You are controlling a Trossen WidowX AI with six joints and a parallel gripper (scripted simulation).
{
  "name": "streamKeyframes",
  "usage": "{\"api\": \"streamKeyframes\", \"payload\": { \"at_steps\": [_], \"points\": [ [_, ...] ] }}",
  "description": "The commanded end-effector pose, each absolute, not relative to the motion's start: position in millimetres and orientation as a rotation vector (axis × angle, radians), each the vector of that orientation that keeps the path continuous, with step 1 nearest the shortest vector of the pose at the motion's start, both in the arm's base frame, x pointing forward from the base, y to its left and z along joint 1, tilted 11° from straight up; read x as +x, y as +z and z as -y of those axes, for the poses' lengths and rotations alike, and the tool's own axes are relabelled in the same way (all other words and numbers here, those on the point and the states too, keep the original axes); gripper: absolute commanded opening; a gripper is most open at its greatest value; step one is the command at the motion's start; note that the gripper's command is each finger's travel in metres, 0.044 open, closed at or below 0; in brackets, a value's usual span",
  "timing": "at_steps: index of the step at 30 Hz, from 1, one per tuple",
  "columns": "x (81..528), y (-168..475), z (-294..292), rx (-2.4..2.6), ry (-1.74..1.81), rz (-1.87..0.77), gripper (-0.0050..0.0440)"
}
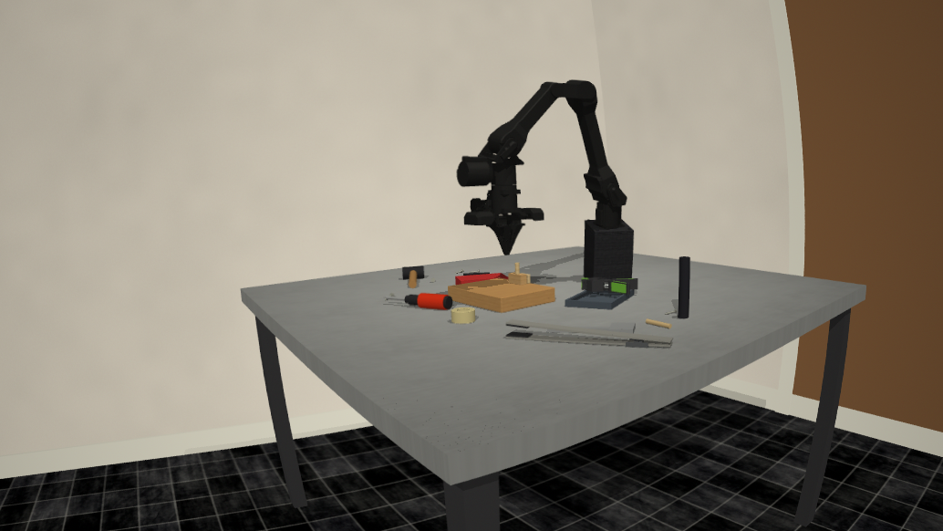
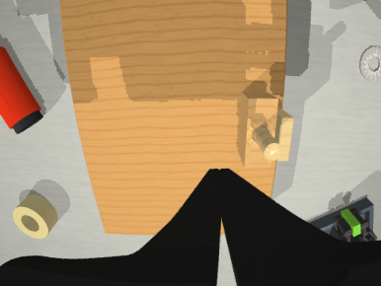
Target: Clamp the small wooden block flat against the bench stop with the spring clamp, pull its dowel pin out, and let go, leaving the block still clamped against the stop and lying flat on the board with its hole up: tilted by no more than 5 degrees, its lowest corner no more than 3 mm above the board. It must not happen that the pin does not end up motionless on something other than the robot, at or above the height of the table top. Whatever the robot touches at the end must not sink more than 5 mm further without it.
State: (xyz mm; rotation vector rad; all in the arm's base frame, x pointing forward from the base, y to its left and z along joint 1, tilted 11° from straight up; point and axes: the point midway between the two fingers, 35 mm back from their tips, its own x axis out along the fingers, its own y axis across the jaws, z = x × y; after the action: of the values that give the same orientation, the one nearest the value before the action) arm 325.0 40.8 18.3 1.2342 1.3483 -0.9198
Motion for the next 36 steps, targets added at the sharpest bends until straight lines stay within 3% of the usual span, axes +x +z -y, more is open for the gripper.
{"api": "streamKeyframes", "payload": {
  "at_steps": [1, 36],
  "points": [
    [325, 19, -41, 1.235, -0.919, -1.348, 0.0],
    [331, -15, -46, 1.228, -0.92, -1.353, 0.0]
  ]
}}
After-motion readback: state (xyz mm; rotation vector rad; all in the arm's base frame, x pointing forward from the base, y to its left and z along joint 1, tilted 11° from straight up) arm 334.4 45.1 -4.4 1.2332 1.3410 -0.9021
